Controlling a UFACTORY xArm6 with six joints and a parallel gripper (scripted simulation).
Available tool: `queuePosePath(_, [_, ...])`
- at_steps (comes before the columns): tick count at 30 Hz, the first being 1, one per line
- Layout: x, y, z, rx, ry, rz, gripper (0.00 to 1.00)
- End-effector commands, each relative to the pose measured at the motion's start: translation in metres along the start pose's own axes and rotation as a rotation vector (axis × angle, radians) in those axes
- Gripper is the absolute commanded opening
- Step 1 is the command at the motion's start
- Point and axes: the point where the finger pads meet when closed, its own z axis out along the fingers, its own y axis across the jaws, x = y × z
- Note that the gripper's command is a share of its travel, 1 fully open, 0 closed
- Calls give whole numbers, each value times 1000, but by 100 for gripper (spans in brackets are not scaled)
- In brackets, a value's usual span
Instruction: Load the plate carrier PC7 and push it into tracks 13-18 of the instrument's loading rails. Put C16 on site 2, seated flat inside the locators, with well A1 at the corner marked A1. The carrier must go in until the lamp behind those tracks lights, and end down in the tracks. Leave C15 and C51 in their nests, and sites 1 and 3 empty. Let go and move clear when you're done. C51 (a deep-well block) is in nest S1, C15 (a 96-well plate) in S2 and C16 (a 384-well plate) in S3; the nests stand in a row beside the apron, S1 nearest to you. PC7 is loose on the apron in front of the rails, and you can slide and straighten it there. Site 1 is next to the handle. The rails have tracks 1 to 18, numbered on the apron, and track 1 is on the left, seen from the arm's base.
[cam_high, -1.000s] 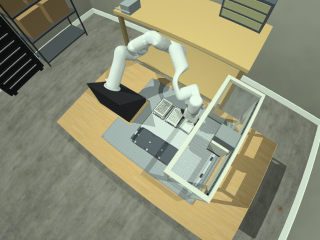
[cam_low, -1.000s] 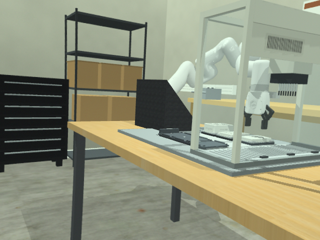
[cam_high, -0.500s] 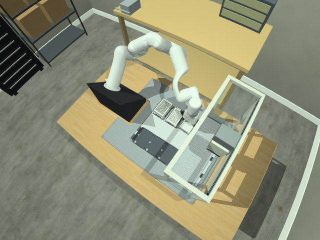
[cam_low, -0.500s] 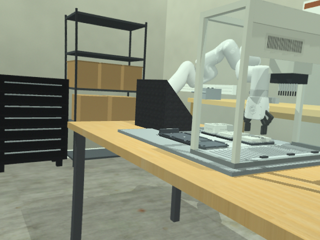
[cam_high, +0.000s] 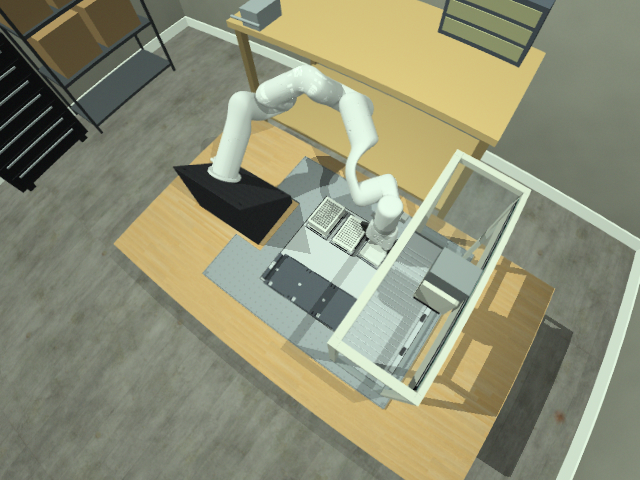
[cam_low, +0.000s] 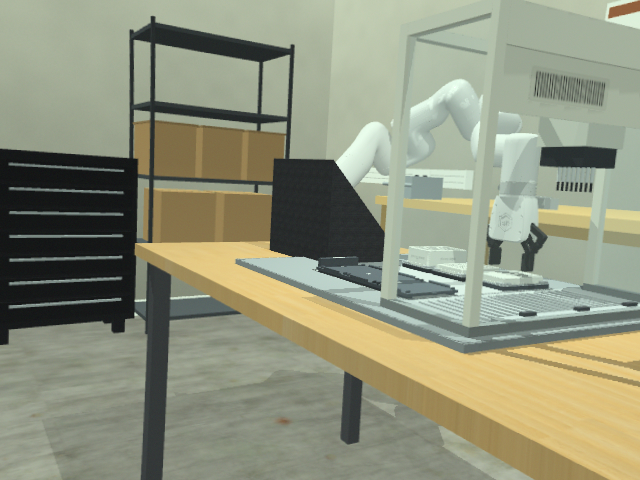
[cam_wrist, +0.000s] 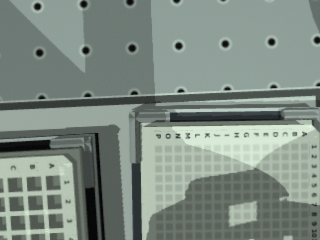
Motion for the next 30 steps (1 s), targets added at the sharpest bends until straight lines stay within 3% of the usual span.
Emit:
queuePosePath(1, [0,1,-1,-4,0,-1,100])
queuePosePath(30, [0,1,17,-4,0,-1,100])
